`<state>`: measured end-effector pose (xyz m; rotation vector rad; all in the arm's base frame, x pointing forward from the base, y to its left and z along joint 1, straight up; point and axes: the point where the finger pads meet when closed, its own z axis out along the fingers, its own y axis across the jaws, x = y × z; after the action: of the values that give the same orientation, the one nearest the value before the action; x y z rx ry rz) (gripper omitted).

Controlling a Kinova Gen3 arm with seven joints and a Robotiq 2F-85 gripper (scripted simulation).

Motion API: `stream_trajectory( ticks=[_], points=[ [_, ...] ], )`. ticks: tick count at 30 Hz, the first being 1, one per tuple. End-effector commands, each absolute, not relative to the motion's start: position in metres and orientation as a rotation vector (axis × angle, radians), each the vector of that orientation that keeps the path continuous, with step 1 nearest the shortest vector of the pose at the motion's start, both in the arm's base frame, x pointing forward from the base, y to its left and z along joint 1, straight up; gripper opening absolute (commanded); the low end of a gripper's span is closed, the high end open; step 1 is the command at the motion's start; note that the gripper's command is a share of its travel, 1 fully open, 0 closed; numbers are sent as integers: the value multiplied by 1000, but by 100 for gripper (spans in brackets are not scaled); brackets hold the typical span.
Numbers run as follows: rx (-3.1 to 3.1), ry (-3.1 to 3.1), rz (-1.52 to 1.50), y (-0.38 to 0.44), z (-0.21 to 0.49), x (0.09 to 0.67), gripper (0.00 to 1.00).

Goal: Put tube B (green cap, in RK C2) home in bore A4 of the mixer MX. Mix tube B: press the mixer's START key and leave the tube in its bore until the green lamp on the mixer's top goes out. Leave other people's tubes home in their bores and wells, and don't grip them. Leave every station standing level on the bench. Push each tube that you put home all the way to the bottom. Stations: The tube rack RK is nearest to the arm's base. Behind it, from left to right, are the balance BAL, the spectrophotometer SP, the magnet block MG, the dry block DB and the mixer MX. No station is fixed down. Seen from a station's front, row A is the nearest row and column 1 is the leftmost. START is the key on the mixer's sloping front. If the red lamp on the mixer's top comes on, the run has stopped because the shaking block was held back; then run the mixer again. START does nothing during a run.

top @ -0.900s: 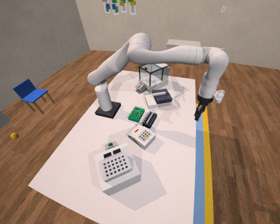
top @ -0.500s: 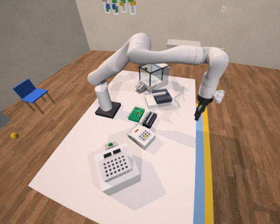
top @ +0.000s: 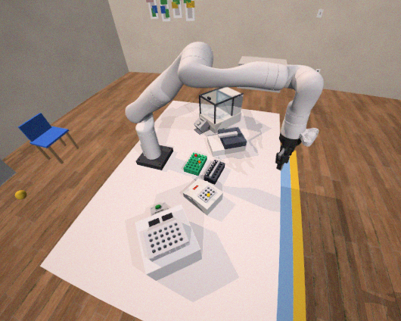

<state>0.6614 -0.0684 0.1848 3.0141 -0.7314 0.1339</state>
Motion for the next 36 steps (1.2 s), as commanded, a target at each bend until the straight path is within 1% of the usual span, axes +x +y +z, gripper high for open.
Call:
stream_trajectory(
  ticks=[1, 36],
  points=[
    [3003, -778, 140, -68, 188, 657, 42],
    [2848, -1234, 132, -60, 200, 613, 42]
  ],
)
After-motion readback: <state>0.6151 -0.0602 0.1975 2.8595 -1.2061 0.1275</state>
